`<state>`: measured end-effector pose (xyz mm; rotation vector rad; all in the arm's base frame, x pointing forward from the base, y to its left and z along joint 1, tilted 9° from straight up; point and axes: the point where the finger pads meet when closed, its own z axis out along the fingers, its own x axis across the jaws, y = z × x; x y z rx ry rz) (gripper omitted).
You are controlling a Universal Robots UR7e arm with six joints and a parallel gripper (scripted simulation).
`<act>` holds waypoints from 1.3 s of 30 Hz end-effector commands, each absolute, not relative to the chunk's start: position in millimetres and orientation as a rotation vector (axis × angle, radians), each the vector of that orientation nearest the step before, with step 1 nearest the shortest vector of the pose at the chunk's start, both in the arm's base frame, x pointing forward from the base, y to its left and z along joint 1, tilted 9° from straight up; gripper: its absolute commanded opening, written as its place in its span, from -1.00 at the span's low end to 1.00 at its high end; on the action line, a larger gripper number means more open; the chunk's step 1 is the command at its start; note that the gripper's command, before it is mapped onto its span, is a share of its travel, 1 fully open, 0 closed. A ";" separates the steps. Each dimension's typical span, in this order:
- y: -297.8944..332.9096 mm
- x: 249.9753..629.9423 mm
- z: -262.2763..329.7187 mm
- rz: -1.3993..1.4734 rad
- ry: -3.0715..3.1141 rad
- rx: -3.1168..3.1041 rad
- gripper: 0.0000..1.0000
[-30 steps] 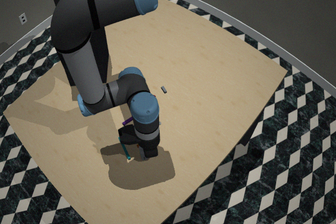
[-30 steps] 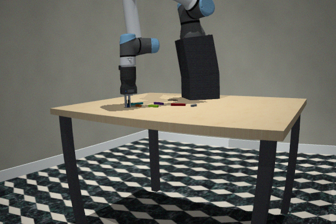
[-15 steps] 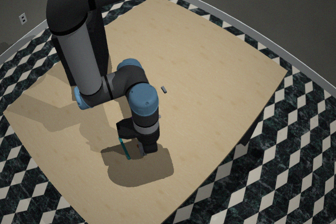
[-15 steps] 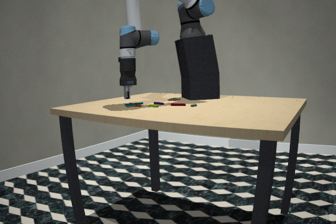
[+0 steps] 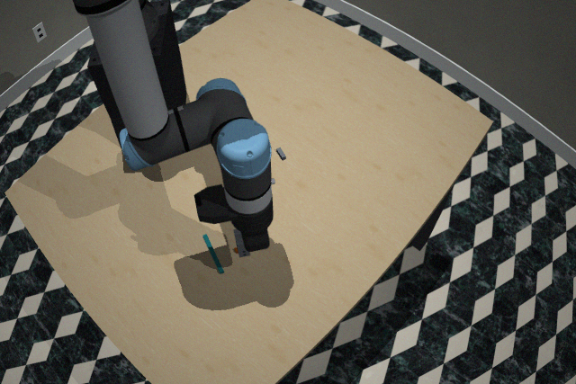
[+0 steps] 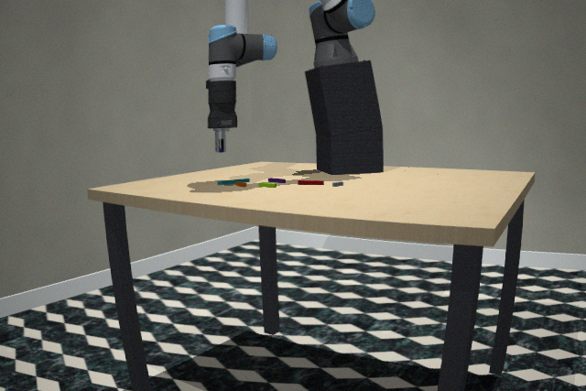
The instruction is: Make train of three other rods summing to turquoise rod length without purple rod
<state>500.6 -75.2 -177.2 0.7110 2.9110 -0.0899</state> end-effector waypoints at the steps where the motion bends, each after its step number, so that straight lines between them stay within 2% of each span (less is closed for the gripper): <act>1: -73.4 497.1 -172.4 -0.090 2.917 0.713 -0.52; 18: -60.3 494.4 -175.8 -0.088 2.916 0.731 -0.52; 28: 26.1 472.3 -188.5 -0.075 2.878 0.877 -0.52; 30: 26.1 472.3 -188.5 -0.075 2.878 0.877 -0.52; 39: 117.2 429.1 -201.6 -0.066 2.820 1.042 -0.52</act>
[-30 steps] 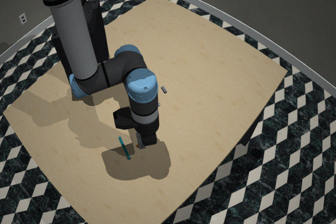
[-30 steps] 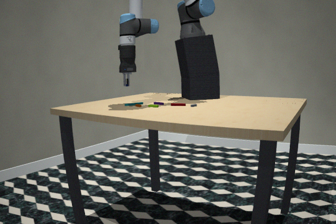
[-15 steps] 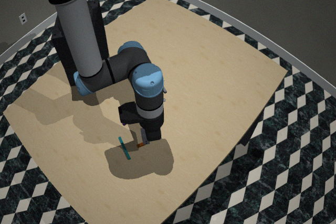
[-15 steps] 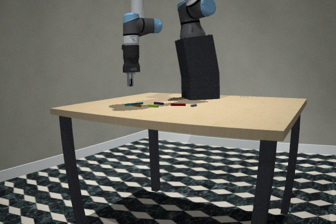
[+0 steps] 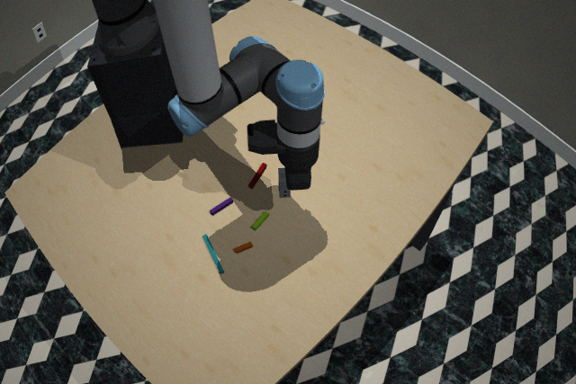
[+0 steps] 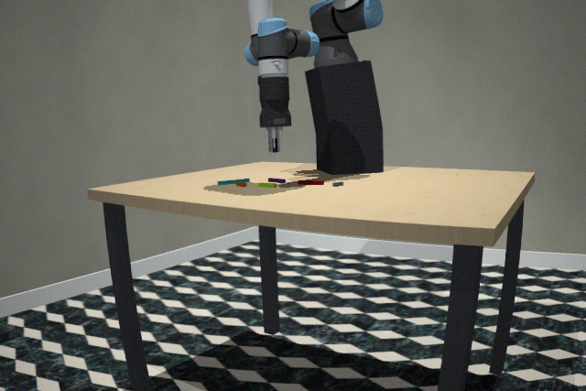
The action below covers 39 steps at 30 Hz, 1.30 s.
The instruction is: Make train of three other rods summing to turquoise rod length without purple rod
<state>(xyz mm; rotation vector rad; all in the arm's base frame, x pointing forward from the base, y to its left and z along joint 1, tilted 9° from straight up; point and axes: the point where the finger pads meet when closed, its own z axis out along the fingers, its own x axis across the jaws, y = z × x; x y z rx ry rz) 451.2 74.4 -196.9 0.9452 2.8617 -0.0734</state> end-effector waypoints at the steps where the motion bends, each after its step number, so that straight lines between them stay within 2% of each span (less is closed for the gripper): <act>1: 126.3 423.4 -202.9 -0.065 2.812 1.060 -0.52; 6: 167.8 393.5 -209.0 -0.060 2.775 1.144 -0.52; 15: 196.7 368.1 -213.4 -0.055 2.744 1.207 -0.52; 39: 198.8 370.9 -219.6 -0.049 2.735 1.215 -0.52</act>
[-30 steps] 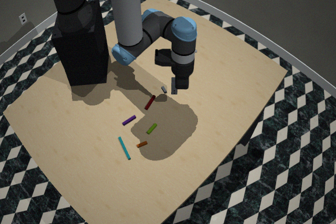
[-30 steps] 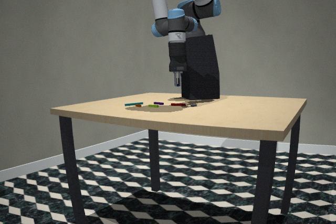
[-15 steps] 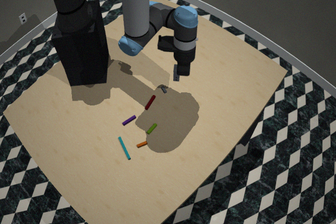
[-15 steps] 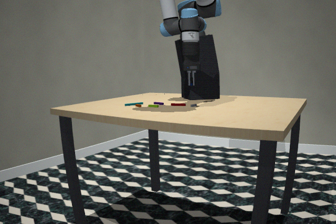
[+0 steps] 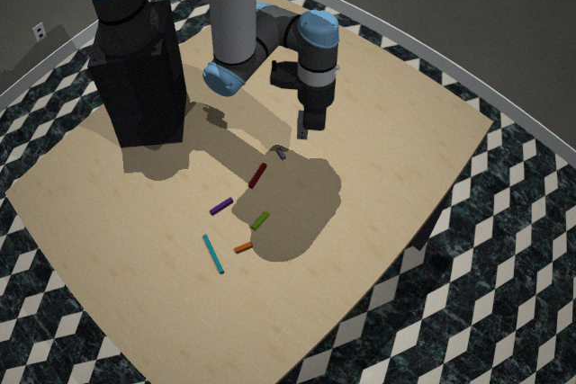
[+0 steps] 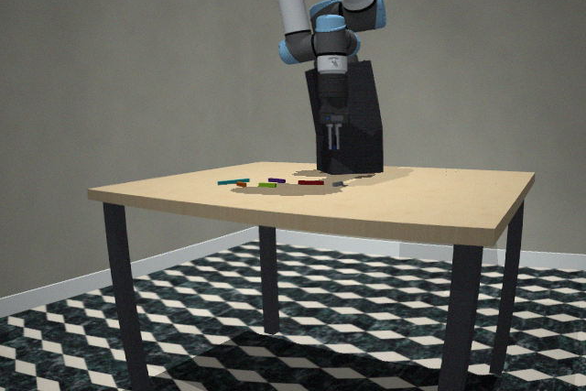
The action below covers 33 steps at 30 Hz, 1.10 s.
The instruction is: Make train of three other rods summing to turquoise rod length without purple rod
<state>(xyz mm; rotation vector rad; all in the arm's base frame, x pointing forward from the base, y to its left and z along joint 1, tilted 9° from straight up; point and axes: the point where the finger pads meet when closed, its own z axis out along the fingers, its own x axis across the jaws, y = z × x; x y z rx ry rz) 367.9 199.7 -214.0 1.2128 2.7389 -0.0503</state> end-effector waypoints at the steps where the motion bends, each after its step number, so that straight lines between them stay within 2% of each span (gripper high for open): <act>1: 198.4 371.3 -221.8 -0.049 2.735 1.216 -0.52; 18: 193.1 378.4 -281.2 -0.048 2.735 1.215 -0.52; 33: 192.1 380.3 -300.4 -0.048 2.736 1.213 -0.52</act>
